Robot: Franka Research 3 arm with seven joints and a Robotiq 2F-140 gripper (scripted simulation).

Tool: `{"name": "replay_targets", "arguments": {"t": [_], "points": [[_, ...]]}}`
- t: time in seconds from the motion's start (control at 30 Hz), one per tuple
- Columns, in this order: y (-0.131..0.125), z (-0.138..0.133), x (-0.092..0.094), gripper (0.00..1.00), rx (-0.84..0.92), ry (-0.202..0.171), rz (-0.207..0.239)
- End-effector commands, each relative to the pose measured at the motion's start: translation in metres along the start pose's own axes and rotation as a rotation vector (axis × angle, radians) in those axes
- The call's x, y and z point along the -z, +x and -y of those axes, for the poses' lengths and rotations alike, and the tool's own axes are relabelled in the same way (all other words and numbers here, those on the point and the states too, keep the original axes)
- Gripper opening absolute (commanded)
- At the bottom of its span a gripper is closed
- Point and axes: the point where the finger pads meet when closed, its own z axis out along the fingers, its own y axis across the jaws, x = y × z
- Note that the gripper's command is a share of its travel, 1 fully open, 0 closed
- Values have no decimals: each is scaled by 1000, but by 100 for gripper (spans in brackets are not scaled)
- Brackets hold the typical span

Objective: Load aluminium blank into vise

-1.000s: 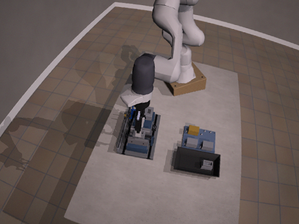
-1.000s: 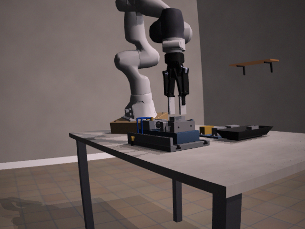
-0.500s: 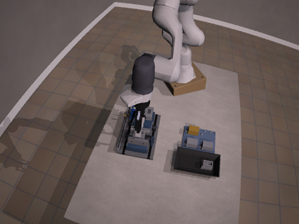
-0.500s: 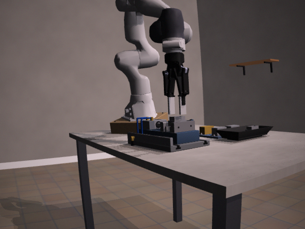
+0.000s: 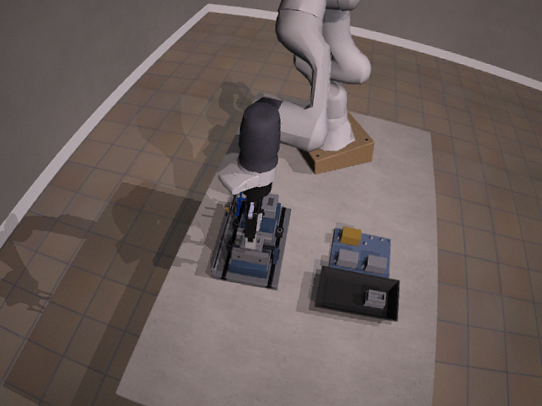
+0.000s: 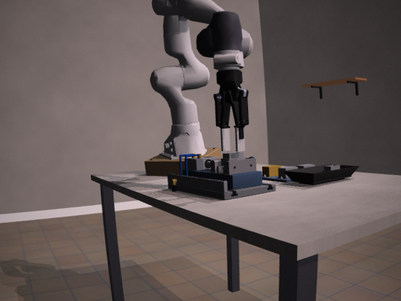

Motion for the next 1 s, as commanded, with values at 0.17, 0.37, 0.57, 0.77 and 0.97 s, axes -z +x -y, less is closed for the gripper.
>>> {"name": "replay_targets", "arguments": {"t": [0.17,0.37,0.57,0.77,0.97], "points": [[3,-1,-5,40,-2,0,-2],[3,-1,-7,40,-2,0,-2],[3,-1,-10,40,-2,0,-2],[3,-1,-12,40,-2,0,-2],[3,-1,-13,40,-2,0,-2]]}}
